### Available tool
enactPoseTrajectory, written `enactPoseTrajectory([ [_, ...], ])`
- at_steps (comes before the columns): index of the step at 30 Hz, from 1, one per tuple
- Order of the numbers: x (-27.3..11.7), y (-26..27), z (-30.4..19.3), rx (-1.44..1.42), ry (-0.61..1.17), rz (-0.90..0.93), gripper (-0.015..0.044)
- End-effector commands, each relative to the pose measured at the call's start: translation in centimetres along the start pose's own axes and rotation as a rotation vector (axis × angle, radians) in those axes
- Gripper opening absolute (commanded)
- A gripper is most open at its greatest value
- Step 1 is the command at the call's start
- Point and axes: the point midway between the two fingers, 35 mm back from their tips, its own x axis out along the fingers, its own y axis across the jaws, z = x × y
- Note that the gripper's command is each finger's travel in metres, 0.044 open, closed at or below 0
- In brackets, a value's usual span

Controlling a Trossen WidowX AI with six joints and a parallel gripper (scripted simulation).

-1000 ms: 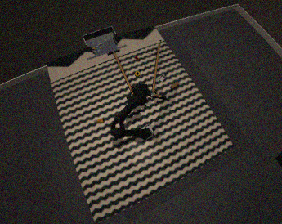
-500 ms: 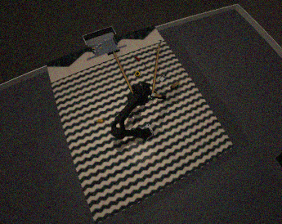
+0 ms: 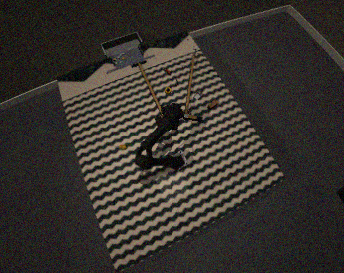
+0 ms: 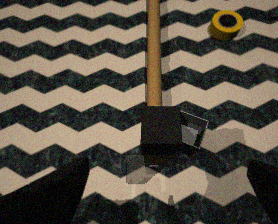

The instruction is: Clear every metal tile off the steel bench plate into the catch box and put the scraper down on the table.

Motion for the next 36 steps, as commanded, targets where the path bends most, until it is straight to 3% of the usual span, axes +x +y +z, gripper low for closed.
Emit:
enactPoseTrajectory([
  [1, 0.4, 0.1, -0.3, 0.004, -0.002, 0.001, 0.044],
  [36, 6.1, 0.0, -0.1, 0.002, -0.001, -0.001, 0.044],
])
